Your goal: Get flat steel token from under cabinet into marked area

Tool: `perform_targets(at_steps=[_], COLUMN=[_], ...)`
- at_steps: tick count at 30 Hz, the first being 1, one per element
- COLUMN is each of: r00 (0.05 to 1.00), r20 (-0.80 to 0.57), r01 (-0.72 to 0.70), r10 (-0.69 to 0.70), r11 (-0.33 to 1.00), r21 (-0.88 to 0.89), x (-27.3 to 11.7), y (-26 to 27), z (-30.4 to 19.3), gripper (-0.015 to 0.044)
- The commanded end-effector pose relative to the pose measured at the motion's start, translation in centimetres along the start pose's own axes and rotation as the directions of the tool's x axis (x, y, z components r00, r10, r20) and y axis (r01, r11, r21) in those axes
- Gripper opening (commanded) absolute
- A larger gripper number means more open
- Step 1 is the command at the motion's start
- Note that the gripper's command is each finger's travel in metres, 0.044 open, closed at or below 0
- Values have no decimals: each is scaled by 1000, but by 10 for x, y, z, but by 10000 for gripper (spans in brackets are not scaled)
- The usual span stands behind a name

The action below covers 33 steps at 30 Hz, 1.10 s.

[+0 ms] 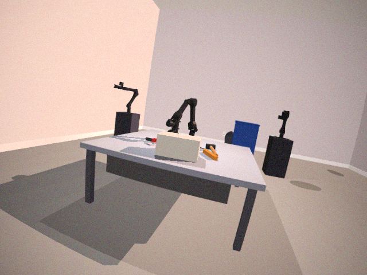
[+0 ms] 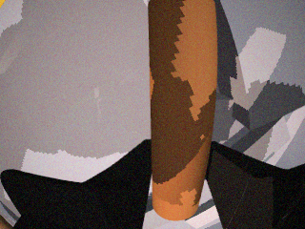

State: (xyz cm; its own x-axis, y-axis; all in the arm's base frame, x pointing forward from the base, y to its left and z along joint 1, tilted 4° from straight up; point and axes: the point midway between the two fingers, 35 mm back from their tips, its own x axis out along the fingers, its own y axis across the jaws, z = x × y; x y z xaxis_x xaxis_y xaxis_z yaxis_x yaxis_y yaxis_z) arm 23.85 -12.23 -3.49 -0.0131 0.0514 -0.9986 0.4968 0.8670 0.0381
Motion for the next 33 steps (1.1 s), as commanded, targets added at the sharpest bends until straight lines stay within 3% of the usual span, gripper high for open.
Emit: perform_targets(at_steps=[1, 33], r00=[1000, 1000], r20=[2, 3], r01=[9, 10], r10=[-9, -10], r11=[1000, 1000], r21=[11, 11], x=[0, -1], y=[-6, -23], z=[2, 8], gripper=[0, 0])
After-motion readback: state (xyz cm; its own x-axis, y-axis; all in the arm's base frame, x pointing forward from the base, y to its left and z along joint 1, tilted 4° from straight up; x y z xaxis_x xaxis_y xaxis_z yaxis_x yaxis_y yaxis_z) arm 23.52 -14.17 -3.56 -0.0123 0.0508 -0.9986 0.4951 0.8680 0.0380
